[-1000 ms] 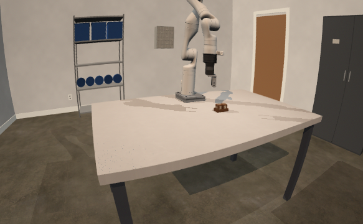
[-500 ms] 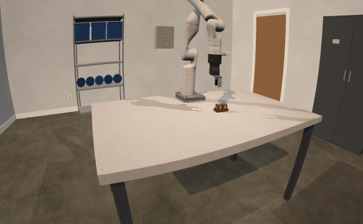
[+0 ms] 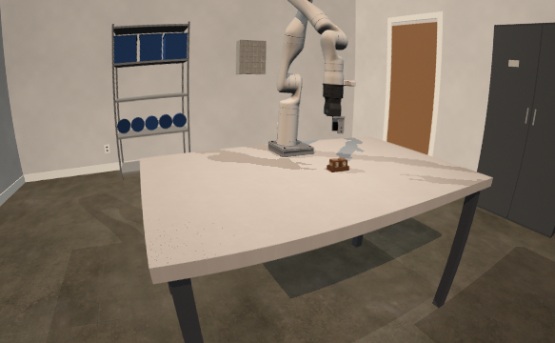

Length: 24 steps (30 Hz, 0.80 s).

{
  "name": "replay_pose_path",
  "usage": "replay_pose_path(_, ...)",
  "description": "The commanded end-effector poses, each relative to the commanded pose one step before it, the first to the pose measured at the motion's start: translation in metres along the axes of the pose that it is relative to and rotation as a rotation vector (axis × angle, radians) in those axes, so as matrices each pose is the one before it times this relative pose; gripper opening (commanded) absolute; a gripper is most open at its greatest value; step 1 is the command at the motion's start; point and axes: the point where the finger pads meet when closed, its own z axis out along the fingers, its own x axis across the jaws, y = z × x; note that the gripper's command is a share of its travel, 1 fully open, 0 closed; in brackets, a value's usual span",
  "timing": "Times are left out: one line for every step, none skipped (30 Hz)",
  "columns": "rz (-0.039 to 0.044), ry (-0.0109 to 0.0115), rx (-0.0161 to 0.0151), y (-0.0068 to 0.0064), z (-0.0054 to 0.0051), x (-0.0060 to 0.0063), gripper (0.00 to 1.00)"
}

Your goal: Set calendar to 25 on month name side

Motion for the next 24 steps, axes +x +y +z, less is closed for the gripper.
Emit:
replay_pose_path(-0.02524,-0.00042,0.00195,-0.00691,0.00011,-0.00184,1.00)
replay_pose_path(0.00000,0.00000,0.00000,0.00000,0.00000,0.00000,1.00)
replay_pose_path(0.00000,0.00000,0.00000,0.00000,0.00000,0.00000,1.00)
replay_pose_path(0.00000,0.00000,0.00000,0.00000,0.00000,0.00000,1.00)
replay_pose_path(0.00000,0.00000,0.00000,0.00000,0.00000,0.00000,1.00)
replay_pose_path(-0.04663,-0.00098,0.00040,-0.00873,0.00052,-0.00316,1.00)
replay_pose_path(0.00000,0.00000,0.00000,0.00000,0.00000,0.00000,1.00)
replay_pose_path(0.00000,0.00000,0.00000,0.00000,0.00000,0.00000,1.00)
replay_pose_path(0.00000,0.00000,0.00000,0.00000,0.00000,0.00000,1.00)
replay_pose_path(0.00000,0.00000,0.00000,0.00000,0.00000,0.00000,1.00)
replay_pose_path(0.00000,0.00000,0.00000,0.00000,0.00000,0.00000,1.00)
replay_pose_path(-0.03586,-0.00072,0.00037,-0.00677,0.00039,-0.00228,1.00)
replay_pose_path(0.00000,0.00000,0.00000,0.00000,0.00000,0.00000,1.00)
replay_pose_path(0.00000,0.00000,0.00000,0.00000,0.00000,0.00000,1.00)
replay_pose_path(0.00000,0.00000,0.00000,0.00000,0.00000,0.00000,1.00)
replay_pose_path(0.00000,0.00000,0.00000,0.00000,0.00000,0.00000,1.00)
replay_pose_path(0.00000,0.00000,0.00000,0.00000,0.00000,0.00000,1.00)
replay_pose_path(-0.02574,-0.00050,0.00030,-0.00489,0.00028,-0.00155,1.00)
replay_pose_path(0.00000,0.00000,0.00000,0.00000,0.00000,0.00000,1.00)
replay_pose_path(0.00000,0.00000,0.00000,0.00000,0.00000,0.00000,1.00)
replay_pose_path(0.00000,0.00000,0.00000,0.00000,0.00000,0.00000,1.00)
replay_pose_path(0.00000,0.00000,0.00000,0.00000,0.00000,0.00000,1.00)
replay_pose_path(-0.01668,-0.00031,0.00021,-0.00318,0.00018,-0.00096,1.00)
replay_pose_path(0.00000,0.00000,0.00000,0.00000,0.00000,0.00000,1.00)
